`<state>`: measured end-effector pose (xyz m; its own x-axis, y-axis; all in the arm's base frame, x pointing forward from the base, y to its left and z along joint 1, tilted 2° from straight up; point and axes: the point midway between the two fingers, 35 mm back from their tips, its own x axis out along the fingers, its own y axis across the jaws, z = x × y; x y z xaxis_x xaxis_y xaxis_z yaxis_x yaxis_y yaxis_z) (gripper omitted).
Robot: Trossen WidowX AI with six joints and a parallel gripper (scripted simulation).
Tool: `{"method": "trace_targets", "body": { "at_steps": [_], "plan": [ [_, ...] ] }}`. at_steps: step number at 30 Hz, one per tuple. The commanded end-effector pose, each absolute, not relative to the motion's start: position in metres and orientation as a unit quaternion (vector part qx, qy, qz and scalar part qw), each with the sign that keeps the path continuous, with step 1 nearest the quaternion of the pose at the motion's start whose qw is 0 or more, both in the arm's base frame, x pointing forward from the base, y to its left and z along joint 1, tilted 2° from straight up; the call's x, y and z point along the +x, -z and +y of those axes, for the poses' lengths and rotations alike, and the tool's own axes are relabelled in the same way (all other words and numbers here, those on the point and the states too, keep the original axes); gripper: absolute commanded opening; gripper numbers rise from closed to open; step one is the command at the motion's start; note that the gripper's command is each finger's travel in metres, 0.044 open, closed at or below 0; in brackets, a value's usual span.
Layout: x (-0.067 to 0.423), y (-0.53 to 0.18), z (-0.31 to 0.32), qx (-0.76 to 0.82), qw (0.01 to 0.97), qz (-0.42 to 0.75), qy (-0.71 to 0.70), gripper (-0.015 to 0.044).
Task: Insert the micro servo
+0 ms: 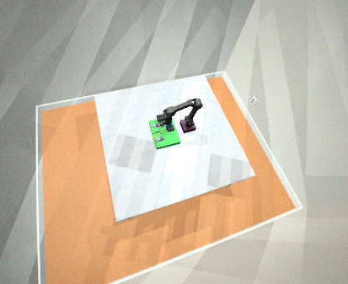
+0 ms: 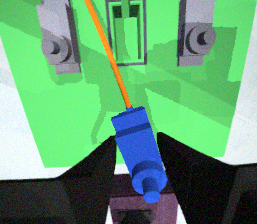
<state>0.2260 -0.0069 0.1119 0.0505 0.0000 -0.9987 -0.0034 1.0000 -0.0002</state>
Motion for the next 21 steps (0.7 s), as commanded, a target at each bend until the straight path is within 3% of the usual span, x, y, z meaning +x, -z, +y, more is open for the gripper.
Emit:
{"method": "trace_targets", "body": {
  "at_steps": [1, 21],
  "plan": [
    [0.238, -0.113, -0.006, 0.004, 0.727, 0.687, 0.001, 0.0],
    [0.32, -0.119, -0.007, 0.004, 0.729, 0.685, 0.001, 0.0]
  ]
}}
